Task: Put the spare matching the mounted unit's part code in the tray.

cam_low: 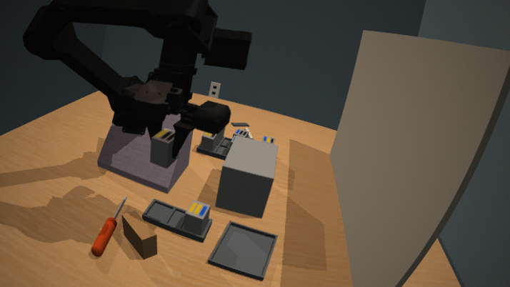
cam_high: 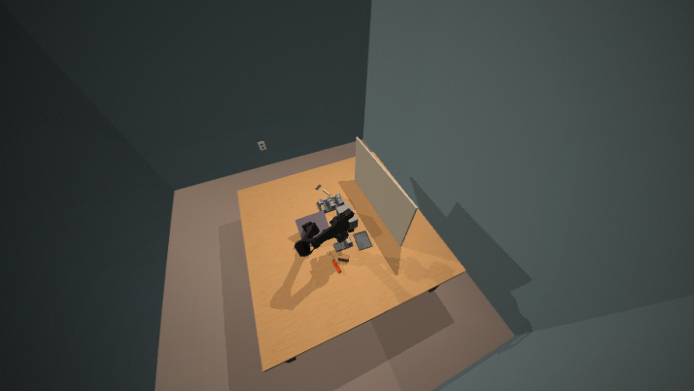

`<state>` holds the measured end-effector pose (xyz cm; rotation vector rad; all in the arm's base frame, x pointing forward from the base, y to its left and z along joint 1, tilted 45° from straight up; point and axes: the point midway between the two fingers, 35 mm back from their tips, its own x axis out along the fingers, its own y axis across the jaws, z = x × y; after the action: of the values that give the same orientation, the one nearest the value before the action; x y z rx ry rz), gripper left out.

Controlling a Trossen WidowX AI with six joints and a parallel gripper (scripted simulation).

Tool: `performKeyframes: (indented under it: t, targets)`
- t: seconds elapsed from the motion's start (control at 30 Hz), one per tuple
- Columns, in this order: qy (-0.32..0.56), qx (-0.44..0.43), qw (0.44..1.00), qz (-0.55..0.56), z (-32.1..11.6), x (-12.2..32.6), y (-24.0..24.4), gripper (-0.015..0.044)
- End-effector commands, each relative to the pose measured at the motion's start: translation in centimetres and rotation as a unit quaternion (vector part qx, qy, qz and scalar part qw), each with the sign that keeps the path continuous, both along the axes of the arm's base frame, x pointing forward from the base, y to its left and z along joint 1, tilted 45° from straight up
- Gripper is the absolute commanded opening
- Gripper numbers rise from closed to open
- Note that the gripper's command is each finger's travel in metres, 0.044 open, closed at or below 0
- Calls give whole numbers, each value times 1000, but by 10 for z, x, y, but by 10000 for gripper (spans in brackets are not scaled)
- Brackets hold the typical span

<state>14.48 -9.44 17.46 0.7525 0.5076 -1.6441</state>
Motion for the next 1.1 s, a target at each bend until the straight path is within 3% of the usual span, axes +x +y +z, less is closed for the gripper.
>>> performKeyframes:
  t: [0.0,1.07]
  targets:
    - [1,0,1000,-2,6,2,5,0]
    - [0,0,1000,-2,24,145,-25,0]
